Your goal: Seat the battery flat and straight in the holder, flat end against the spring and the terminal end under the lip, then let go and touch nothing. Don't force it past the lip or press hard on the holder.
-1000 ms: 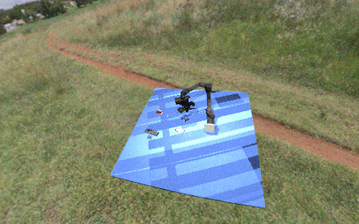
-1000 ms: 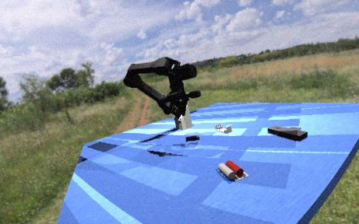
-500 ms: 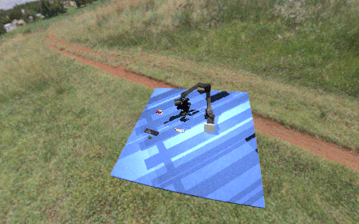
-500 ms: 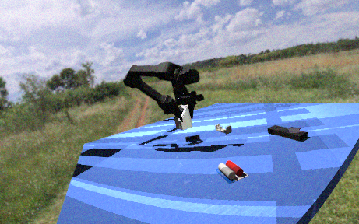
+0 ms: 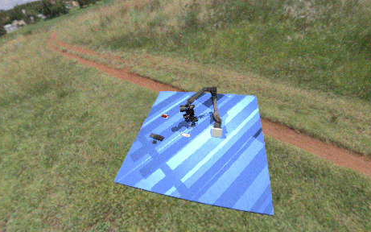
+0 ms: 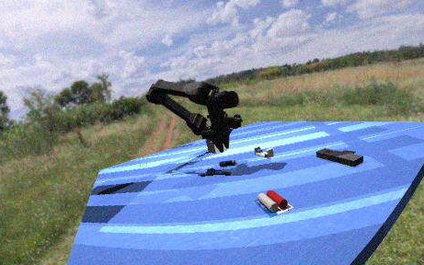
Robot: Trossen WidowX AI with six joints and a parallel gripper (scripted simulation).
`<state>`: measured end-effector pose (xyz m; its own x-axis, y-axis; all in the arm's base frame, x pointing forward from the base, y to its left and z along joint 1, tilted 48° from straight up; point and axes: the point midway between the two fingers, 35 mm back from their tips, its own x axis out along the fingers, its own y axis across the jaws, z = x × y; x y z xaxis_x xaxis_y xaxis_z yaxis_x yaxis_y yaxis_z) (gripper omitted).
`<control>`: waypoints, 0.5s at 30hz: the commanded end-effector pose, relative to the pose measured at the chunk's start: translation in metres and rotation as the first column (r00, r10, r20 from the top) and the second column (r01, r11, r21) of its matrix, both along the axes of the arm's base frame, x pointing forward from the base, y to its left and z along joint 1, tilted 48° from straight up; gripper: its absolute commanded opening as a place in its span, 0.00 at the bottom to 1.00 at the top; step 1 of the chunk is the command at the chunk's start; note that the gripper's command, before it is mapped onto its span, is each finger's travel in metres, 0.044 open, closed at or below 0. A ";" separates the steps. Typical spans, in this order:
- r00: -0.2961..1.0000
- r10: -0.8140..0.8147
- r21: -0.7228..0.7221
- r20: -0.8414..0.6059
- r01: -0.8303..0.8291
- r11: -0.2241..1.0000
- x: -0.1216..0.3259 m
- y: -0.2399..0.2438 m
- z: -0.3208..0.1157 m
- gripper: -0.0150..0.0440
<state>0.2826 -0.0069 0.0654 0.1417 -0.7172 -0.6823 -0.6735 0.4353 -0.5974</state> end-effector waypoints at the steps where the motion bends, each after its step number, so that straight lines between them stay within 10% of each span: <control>1: 0.985 0.109 -0.027 -0.135 -0.114 0.993 -0.001 -0.008 -0.008 0.64; 15: 0.985 0.110 -0.025 -0.135 -0.114 0.993 0.002 -0.016 -0.016 0.64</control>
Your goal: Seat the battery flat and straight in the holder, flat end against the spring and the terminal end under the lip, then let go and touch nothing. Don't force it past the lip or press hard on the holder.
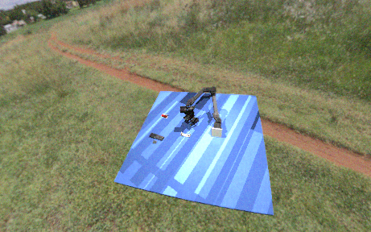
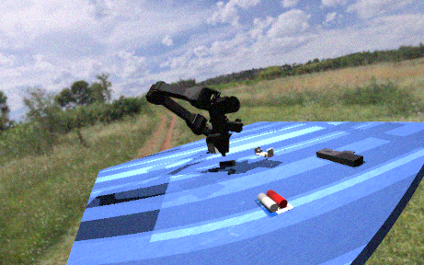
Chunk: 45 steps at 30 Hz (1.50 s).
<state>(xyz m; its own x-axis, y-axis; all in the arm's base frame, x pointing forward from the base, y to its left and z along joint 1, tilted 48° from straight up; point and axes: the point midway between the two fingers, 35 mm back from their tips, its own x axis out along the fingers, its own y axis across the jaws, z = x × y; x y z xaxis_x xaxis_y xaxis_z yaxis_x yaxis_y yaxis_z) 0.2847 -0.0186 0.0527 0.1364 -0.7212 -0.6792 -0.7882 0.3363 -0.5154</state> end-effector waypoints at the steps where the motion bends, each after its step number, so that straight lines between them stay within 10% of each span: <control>1: 1.000 0.000 -0.004 -0.007 0.000 1.000 0.000 -0.006 -0.005 0.64; 25: 1.000 -0.001 -0.008 -0.006 0.001 1.000 0.004 -0.033 -0.029 0.64; 30: 1.000 -0.001 -0.008 -0.006 0.001 1.000 0.004 -0.033 -0.029 0.41; 45: 1.000 0.000 -0.005 -0.007 0.000 1.000 0.000 -0.005 -0.004 0.36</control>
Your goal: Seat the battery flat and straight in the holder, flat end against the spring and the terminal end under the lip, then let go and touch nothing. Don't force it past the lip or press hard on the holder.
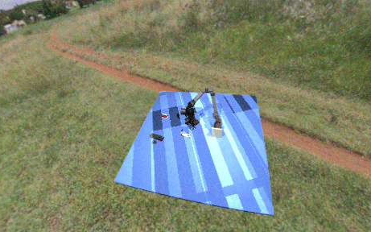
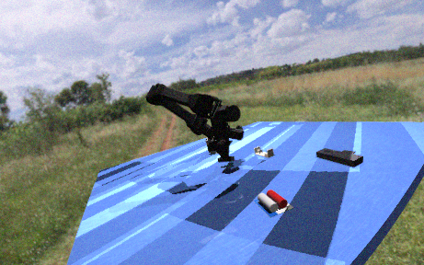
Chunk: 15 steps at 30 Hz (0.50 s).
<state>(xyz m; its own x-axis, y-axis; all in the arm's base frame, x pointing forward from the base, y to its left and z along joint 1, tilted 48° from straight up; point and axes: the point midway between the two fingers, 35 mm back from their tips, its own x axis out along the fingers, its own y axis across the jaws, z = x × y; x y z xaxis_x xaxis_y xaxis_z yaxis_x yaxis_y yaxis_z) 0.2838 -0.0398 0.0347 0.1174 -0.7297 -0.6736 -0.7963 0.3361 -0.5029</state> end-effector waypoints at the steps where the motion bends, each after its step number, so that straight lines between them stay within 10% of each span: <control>1: 1.000 0.006 0.006 0.014 -0.007 1.000 -0.001 0.021 0.019 0.36; 15: 0.950 -0.208 0.082 0.232 0.194 0.978 0.017 0.072 -0.005 0.36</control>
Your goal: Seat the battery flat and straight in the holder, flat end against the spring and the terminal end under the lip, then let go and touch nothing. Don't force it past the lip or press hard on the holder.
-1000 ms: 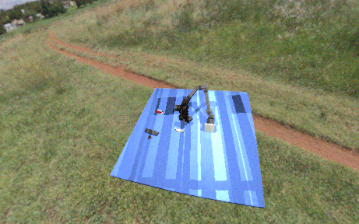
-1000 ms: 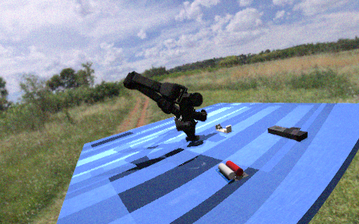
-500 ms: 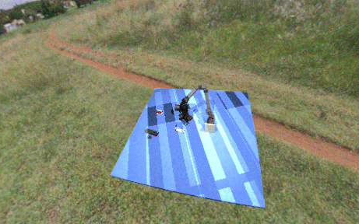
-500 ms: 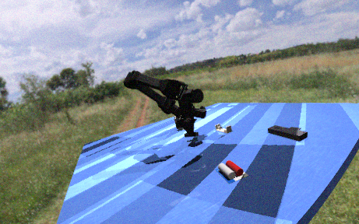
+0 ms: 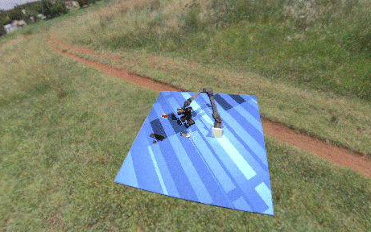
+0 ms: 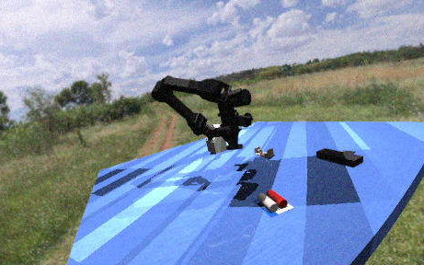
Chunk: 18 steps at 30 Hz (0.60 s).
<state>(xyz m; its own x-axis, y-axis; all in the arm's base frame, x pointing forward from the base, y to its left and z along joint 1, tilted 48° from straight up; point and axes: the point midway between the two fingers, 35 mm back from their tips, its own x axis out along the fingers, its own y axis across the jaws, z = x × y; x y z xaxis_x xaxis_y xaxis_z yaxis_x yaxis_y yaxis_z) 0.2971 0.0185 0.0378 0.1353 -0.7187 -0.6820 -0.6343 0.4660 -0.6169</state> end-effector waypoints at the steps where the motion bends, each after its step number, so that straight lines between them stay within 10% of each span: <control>1: 0.993 -0.081 0.025 0.082 0.079 0.997 0.005 0.019 -0.012 0.36; 18: 0.803 -0.434 0.188 0.409 0.391 0.901 0.008 0.097 -0.074 0.36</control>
<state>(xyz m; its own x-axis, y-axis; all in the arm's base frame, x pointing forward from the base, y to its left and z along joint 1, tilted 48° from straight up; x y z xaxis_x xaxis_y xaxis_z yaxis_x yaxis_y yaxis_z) 0.3066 0.1084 -0.0299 0.1395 -0.7116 -0.6886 -0.1068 0.6805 -0.7249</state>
